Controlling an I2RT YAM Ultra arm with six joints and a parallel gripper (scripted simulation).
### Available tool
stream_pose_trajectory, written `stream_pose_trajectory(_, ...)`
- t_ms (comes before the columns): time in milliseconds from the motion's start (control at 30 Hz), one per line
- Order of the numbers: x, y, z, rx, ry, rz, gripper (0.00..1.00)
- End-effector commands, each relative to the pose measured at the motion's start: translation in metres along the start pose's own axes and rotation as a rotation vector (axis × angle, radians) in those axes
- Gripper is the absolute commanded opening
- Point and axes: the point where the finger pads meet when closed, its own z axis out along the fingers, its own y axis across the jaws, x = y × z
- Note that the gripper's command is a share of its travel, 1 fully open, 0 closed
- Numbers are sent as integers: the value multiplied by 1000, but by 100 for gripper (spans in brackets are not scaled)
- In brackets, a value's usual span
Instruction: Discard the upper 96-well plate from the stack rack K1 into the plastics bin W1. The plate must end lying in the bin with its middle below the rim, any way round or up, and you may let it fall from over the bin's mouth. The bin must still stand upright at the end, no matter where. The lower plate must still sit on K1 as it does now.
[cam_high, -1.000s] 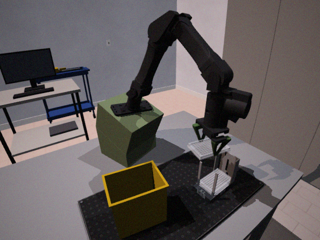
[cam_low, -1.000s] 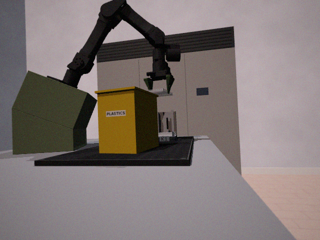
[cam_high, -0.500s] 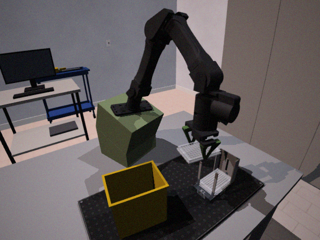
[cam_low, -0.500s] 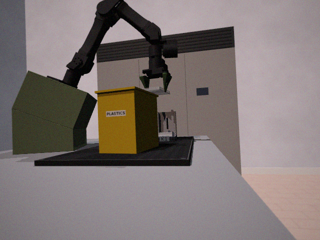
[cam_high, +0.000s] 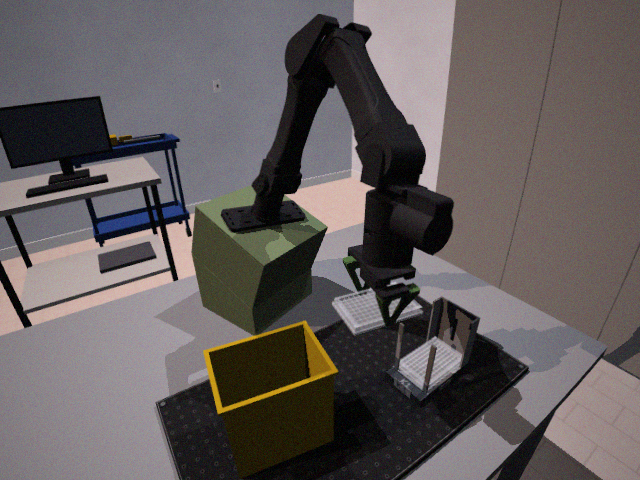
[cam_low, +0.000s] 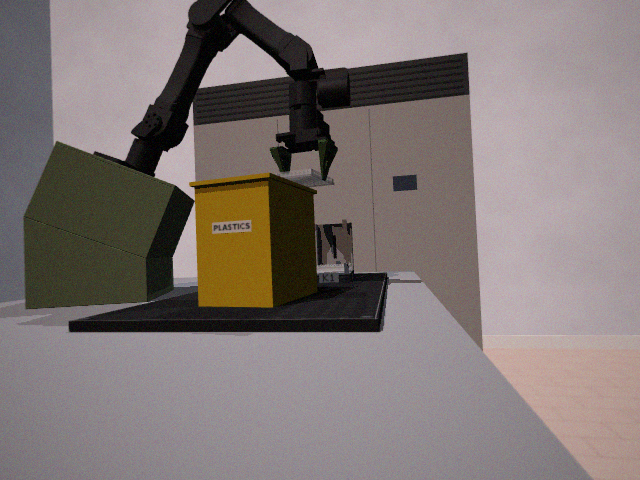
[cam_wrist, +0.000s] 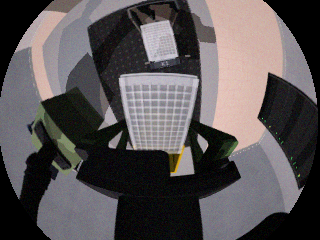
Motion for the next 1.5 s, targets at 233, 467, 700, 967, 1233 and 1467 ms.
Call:
stream_pose_trajectory(233, 30, -5, -7, 23, -16, -23, 0)
stream_pose_trajectory(467, 47, -5, -7, 23, -15, -23, 0)
stream_pose_trajectory(700, 70, -5, -7, 23, -14, -23, 0)
stream_pose_trajectory(967, 90, -5, -6, 23, -14, -23, 0)
stream_pose_trajectory(1233, 117, -5, -6, 23, -13, -23, 0)
stream_pose_trajectory(1467, 134, -5, -6, 23, -12, -23, 0)
